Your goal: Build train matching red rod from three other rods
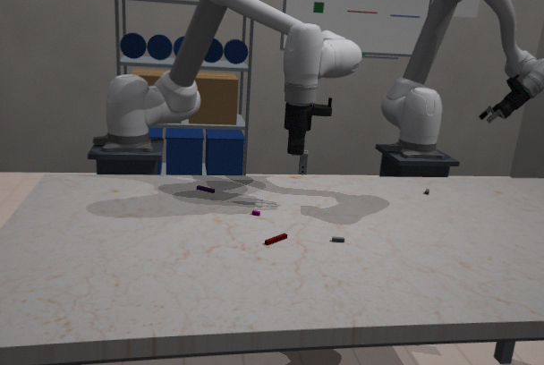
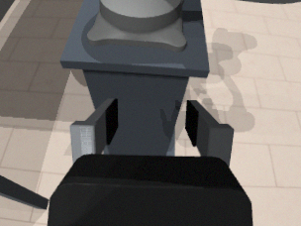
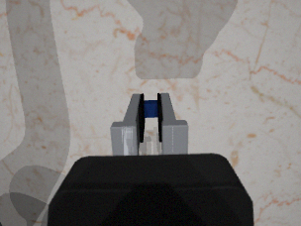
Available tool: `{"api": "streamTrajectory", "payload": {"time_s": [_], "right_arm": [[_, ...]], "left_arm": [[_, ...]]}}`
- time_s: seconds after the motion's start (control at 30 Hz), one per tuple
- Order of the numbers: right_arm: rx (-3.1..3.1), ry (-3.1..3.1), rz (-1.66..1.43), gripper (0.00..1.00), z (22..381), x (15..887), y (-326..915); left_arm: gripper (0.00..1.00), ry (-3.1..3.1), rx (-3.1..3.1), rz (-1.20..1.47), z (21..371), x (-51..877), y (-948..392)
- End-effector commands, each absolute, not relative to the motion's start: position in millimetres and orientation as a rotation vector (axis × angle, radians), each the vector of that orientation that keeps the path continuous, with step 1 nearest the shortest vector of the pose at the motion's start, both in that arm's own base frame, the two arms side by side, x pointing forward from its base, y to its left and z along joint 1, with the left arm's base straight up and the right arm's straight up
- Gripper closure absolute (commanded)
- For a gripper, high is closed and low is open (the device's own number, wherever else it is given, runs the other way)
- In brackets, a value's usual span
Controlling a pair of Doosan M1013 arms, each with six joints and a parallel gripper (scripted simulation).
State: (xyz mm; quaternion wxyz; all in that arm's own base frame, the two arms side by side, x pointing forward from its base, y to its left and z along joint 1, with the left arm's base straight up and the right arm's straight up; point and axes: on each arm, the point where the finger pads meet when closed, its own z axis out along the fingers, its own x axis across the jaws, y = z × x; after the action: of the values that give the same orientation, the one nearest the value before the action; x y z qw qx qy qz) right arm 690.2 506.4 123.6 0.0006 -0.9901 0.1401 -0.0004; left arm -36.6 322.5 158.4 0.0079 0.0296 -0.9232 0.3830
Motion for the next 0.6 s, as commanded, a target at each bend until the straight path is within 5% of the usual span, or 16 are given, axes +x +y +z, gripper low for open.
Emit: {"api": "streamTrajectory", "payload": {"time_s": [0.0, 0.57], "right_arm": [[-3.113, 0.41, -0.002, 0.76, 126.9, 691.5, 548.7], [-3.127, 0.285, -0.002, 0.76, 131.2, 660.6, 713.3]], "left_arm": [[0.0, -2.886, 0.092, 1.196, 158.8, -36.7, 322.7], [0.0, -2.886, 0.092, 1.196, 158.8, -36.7, 322.7]]}}
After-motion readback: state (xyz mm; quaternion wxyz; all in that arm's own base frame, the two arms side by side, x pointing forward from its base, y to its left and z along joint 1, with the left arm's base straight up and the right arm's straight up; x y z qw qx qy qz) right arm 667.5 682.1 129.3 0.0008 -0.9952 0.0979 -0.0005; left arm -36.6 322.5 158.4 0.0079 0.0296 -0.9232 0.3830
